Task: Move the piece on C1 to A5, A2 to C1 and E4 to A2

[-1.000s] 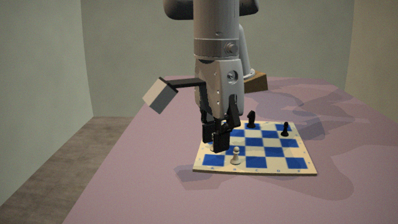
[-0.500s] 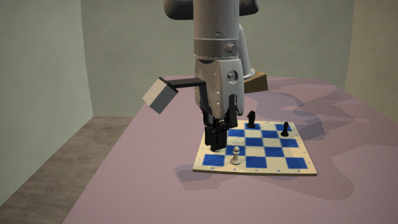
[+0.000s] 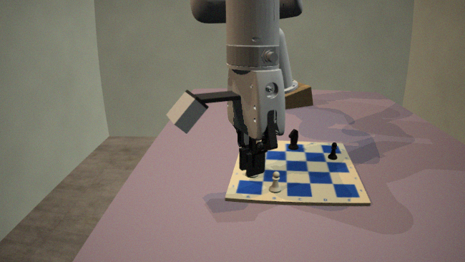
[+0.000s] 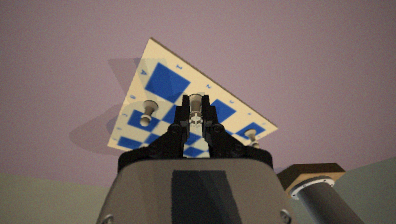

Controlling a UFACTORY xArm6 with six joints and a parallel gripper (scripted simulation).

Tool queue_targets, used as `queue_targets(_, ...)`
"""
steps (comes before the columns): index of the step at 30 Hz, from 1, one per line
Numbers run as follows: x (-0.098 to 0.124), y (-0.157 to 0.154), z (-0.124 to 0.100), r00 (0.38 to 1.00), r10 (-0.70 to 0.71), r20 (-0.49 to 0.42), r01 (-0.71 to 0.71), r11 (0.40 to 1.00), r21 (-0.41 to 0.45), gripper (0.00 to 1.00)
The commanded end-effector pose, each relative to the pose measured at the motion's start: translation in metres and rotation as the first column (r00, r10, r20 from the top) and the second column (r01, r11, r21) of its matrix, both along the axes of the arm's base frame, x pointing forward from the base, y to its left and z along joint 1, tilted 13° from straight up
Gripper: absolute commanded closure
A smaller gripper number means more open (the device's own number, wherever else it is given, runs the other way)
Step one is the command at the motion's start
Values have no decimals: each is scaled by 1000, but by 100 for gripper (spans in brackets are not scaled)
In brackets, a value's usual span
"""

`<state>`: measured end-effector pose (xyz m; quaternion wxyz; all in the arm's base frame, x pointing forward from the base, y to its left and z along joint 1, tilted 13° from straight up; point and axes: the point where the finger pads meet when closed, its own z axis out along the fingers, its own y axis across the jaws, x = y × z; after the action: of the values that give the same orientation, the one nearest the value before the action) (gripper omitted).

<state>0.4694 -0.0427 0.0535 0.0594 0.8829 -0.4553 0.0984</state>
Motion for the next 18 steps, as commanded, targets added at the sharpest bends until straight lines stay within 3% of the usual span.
queue_targets(1, 1, 0, 2, 1000, 0, 4, 0, 1000, 0, 100)
queue_targets(11, 1, 1, 8, 1000, 0, 4, 0, 1000, 0, 100)
queue_targets(18, -5, 10, 51, 1000, 0, 4, 0, 1000, 0, 100)
